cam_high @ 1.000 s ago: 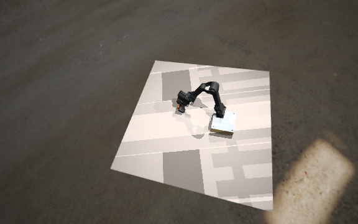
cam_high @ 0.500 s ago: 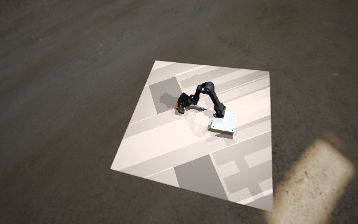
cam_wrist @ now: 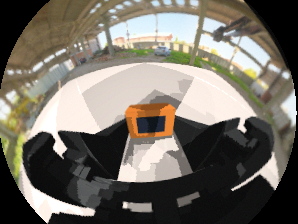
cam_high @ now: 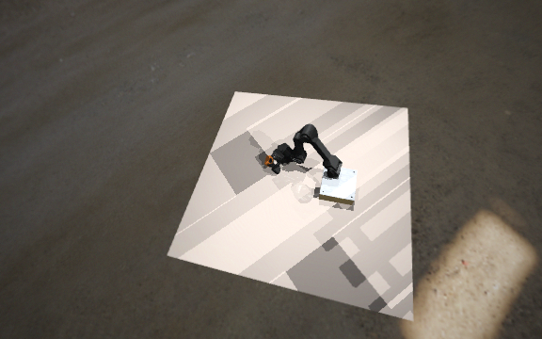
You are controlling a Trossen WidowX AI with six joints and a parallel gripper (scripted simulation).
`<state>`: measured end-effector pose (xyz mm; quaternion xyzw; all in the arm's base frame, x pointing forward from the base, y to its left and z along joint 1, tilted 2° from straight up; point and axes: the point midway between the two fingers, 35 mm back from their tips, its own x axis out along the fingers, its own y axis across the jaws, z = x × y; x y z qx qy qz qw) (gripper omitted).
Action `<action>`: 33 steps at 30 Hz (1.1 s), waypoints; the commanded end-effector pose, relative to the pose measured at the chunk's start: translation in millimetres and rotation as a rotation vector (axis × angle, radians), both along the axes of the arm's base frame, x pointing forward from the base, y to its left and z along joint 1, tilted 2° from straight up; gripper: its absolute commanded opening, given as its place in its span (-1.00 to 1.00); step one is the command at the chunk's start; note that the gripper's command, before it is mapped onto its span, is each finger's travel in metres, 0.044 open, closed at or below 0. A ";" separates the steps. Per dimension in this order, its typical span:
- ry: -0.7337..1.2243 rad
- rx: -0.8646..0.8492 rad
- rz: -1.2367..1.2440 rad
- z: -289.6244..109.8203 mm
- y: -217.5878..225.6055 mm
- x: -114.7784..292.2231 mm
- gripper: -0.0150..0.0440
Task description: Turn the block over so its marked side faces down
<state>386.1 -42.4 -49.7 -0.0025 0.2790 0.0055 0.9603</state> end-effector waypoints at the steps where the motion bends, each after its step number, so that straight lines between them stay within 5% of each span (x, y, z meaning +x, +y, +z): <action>1: -0.036 0.010 0.001 -5.0 2.1 -11.1 -0.49; 26: -0.137 0.009 0.004 3.2 3.4 -19.2 -0.49; 33: -0.137 0.009 0.004 3.2 3.4 -19.2 0.13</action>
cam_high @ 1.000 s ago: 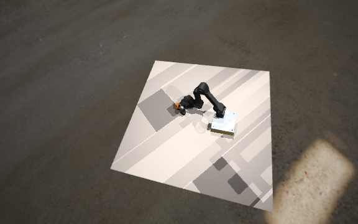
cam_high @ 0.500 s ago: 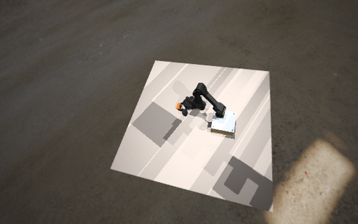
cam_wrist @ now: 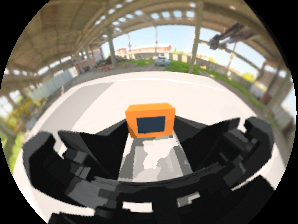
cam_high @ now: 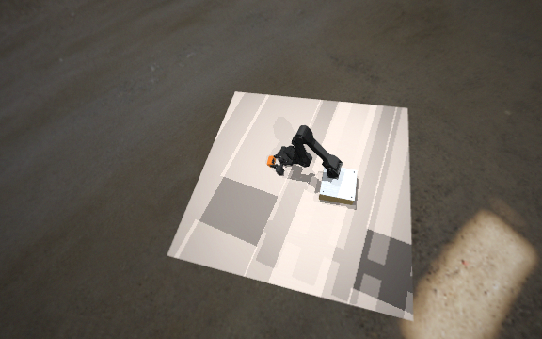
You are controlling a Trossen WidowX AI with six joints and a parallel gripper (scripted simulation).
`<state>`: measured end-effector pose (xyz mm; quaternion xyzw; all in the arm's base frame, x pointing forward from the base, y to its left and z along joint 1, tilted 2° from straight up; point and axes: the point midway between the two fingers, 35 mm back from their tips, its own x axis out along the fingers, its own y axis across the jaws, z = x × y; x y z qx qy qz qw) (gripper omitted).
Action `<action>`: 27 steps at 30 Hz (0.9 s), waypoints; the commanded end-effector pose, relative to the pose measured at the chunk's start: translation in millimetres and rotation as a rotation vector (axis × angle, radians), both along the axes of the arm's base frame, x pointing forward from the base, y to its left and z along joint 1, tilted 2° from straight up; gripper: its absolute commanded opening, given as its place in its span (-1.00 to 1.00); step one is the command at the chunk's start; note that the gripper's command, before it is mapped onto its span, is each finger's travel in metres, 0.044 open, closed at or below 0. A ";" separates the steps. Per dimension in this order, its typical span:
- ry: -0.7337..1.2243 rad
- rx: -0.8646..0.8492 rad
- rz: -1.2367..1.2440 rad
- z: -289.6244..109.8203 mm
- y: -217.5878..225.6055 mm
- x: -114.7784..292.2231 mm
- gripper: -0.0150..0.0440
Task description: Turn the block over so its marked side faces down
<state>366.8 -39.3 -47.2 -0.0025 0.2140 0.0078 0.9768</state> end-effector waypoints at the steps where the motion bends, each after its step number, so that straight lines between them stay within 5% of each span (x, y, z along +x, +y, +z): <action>1: -0.003 0.007 0.000 0.7 0.3 0.1 0.22; 10: -0.003 0.007 0.000 0.7 0.3 0.1 1.00; 27: -0.003 0.007 0.000 0.7 0.3 0.1 1.00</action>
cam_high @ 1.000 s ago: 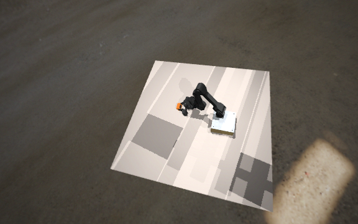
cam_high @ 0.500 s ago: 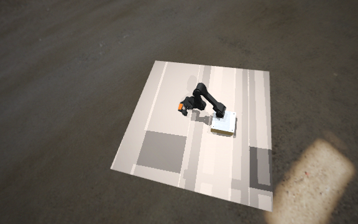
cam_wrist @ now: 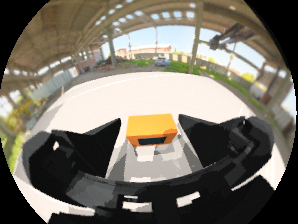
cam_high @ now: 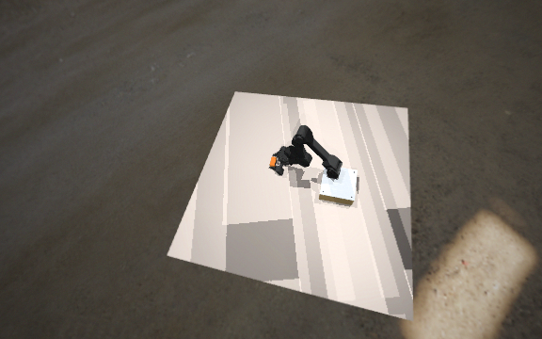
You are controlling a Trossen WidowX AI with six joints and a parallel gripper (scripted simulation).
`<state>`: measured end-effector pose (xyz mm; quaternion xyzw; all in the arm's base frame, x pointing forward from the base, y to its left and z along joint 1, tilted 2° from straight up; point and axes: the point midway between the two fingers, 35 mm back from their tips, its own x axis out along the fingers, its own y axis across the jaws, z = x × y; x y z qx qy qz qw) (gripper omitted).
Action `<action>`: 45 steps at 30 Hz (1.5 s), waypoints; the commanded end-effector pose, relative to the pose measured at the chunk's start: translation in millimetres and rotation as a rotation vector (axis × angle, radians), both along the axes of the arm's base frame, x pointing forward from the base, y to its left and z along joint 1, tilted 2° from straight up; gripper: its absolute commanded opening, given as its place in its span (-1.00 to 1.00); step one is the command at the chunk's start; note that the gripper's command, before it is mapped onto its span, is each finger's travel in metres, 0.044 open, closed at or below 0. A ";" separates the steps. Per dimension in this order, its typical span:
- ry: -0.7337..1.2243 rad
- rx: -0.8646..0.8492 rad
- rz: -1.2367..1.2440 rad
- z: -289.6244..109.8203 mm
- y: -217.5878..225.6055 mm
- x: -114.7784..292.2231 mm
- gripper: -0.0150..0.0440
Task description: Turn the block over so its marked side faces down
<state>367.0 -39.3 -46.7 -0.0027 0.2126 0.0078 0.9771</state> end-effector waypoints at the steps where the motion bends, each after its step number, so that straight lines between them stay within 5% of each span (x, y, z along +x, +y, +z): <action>1: 0.000 0.007 0.000 0.1 0.3 -0.2 1.00; 17: 0.006 0.007 0.000 -0.1 0.2 0.6 1.00; 29: 0.403 0.003 -0.005 34.3 -3.6 10.5 1.00; 37: 0.476 -0.013 -0.003 74.1 -3.0 2.1 1.00; 45: 0.579 -0.004 0.001 72.6 -0.2 -17.0 1.00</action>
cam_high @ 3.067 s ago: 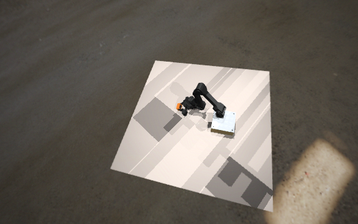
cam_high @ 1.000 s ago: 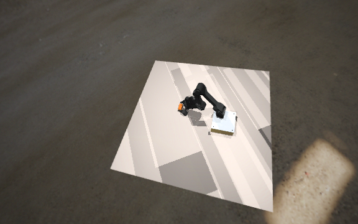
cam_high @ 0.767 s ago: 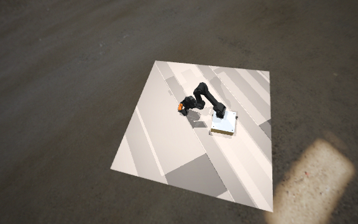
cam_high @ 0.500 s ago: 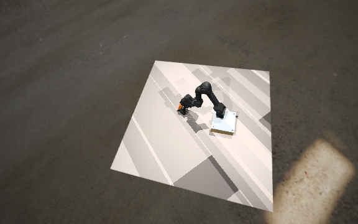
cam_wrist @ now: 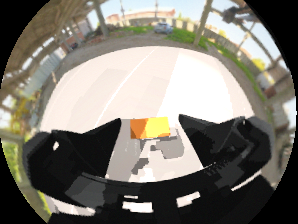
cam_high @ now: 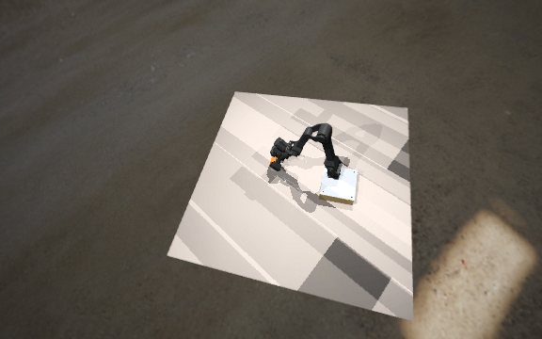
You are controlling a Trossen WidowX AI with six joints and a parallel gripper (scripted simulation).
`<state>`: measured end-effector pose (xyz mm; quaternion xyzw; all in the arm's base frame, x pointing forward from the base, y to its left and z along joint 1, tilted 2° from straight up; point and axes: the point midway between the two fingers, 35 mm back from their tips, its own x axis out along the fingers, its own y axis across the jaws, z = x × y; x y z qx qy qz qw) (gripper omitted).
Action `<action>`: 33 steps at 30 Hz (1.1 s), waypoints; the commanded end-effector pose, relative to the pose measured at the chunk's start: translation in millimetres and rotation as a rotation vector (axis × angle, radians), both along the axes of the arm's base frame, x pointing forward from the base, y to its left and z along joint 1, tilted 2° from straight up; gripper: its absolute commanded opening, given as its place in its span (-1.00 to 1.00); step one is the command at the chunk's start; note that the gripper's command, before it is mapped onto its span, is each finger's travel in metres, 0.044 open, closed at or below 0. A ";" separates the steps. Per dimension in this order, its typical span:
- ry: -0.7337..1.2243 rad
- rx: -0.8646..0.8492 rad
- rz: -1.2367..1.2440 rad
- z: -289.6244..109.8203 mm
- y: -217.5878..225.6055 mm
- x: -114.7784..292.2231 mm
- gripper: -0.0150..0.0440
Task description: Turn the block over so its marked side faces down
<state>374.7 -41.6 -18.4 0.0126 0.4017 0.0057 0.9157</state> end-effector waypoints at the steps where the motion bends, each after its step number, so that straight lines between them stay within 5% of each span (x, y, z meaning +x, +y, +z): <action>1: 0.181 -0.025 0.020 44.4 2.1 -24.7 1.00; 15: 0.202 -0.024 0.019 44.7 1.8 -21.8 1.00; 33: 0.743 -0.028 0.027 71.3 1.8 13.5 1.00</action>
